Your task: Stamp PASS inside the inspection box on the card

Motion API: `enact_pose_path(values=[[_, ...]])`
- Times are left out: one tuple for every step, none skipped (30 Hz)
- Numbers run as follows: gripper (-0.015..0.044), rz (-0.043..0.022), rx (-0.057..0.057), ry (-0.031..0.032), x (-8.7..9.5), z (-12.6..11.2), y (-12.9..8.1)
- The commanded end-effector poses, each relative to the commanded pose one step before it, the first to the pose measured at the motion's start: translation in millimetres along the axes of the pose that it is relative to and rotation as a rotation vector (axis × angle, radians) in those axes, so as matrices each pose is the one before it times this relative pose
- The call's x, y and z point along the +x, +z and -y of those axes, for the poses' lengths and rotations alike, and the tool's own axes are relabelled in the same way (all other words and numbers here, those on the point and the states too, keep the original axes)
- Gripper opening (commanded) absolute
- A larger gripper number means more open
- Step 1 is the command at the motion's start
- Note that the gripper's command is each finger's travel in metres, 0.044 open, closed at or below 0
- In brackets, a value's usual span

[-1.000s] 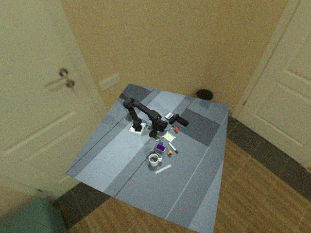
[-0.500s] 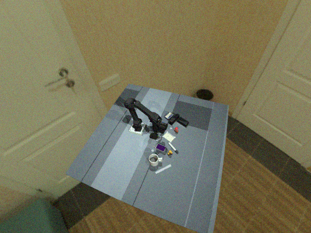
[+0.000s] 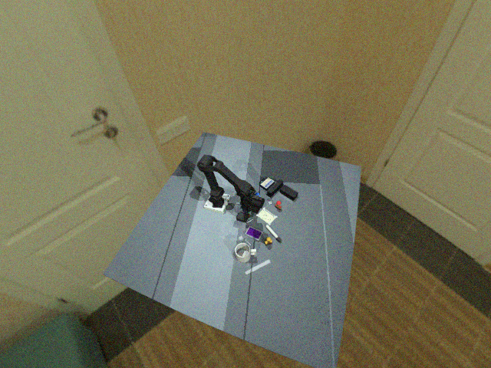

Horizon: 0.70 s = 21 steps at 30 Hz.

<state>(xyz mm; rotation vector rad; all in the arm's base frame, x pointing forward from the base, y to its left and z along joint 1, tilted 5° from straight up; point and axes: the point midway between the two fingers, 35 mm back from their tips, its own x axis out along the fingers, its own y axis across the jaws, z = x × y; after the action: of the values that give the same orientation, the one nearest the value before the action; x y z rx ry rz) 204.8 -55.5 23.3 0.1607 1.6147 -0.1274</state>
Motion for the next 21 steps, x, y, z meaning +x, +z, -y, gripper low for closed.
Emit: enact_pose_path(values=[[0.0226,-0.01321,-0.0056,-0.00336,10.21,0.56,-3.44],[0.0226,-0.00003,0.0,0.0,1.61,-0.01,-0.24],[0.0226,-0.00003,0.0,0.0,1.6,-0.01,-0.26],[0.0226,-0.00003,0.0,0.0,1.29,-0.01,-0.22],[0.0226,-0.00002,0.0,0.0,0.78,0.0,-0.14],[0.0226,-0.00001,0.0,0.0,0.26,0.0,-0.05],[0.0226,0.0,0.0,0.0,0.0,0.0,0.0],[0.0226,0.0,0.0,0.0,0.0,0.0,0.0],[0.0226,0.0,0.0,0.0,0.0,0.0,0.0],[0.0226,0.0,0.0,0.0,0.0,0.0,0.0],[0.0226,0.0,0.0,0.0,0.0,0.0,0.0],[0.0226,0.0,0.0,0.0,0.0,0.0,0.0],[0.0226,0.0,0.0,0.0,0.0,0.0,0.0],[0.0226,0.0,0.0,0.0,0.0,0.0,0.0],[0.0219,0.00654,0.0056,0.00353,-2.13,-0.53,1.45],[0.0213,0.0,0.0,0.0,0.0,0.0,0.0],[0.0206,0.0,0.0,0.0,0.0,0.0,0.0],[0.0199,0.0,0.0,0.0,0.0,0.0,0.0],[0.0193,0.0,0.0,0.0,0.0,0.0,0.0],[0.0186,0.0,0.0,0.0,0.0,0.0,0.0],[0.0179,0.0,0.0,0.0,0.0,0.0,0.0]])
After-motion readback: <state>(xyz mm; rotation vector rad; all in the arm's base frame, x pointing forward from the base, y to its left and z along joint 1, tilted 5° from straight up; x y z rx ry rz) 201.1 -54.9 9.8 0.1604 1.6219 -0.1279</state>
